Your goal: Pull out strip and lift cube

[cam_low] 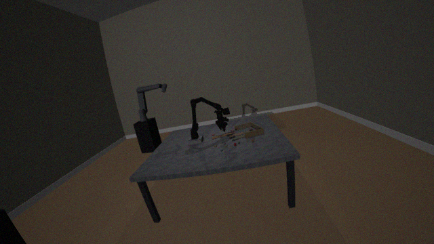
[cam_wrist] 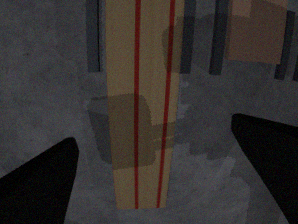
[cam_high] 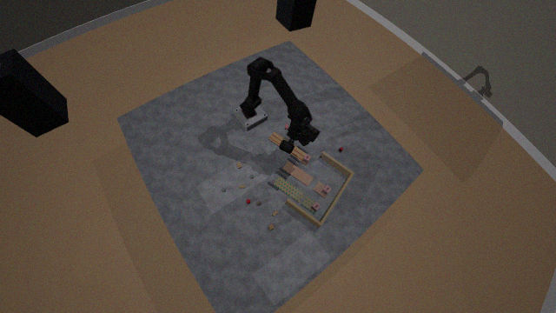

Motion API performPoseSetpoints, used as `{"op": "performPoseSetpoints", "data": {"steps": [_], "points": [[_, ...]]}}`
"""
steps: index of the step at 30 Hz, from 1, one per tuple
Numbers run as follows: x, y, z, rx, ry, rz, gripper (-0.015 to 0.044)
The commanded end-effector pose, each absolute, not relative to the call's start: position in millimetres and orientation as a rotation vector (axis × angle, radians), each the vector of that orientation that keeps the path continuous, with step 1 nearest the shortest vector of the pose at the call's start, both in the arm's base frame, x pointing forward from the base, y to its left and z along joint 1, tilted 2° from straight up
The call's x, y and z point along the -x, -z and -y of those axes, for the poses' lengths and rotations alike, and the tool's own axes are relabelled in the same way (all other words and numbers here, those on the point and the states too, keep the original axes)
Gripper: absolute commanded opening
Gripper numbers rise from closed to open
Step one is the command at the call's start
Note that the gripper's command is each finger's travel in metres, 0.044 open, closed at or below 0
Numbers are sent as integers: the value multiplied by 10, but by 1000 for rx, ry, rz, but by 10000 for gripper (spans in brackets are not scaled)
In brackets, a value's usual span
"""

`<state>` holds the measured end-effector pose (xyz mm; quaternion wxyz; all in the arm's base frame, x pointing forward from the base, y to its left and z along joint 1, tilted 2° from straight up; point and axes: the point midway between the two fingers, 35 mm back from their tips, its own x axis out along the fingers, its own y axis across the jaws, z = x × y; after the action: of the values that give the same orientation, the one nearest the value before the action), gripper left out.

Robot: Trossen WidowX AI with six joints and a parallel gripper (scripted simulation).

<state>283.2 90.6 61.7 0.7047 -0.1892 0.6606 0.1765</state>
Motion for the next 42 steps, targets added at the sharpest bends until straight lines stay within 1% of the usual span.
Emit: {"op": "performPoseSetpoints", "data": {"steps": [1, 30, 37, 42], "points": [[-2976, -645, -966, 419, -395, -1469, 440], [-3788, -820, -1301, 418, -395, -1461, 440], [-3800, -734, -1303, 418, -395, -1461, 256], [-3809, -652, -1305, 418, -395, -1461, 250]]}}
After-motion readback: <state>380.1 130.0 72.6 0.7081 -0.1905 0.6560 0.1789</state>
